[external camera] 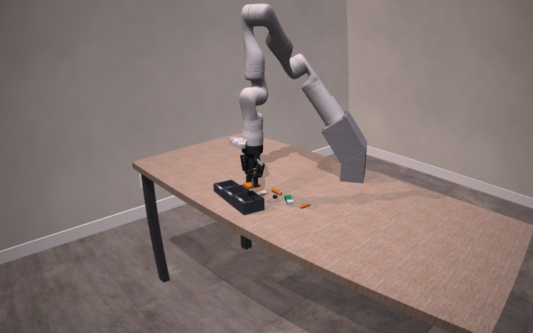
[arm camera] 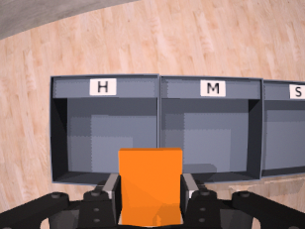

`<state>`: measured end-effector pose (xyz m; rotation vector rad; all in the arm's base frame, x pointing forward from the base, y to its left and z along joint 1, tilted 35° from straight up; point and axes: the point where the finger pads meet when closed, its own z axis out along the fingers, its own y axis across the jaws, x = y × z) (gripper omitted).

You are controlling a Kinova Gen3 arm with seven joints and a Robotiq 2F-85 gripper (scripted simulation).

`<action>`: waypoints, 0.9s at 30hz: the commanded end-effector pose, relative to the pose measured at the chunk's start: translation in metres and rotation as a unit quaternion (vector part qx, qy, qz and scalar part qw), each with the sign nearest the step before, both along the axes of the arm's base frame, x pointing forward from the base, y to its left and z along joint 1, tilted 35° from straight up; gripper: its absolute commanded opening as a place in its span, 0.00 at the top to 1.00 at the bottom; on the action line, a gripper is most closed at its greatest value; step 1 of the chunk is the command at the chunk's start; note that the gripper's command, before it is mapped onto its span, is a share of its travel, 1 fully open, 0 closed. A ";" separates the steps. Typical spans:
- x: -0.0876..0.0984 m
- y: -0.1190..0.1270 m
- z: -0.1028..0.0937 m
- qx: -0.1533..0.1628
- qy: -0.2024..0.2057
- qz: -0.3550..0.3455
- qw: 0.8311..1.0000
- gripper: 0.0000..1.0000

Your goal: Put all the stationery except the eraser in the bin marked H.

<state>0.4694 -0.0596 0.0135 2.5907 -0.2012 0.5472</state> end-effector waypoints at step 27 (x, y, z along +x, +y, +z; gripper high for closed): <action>0.037 0.026 0.000 0.005 0.015 -0.013 1.000 0.65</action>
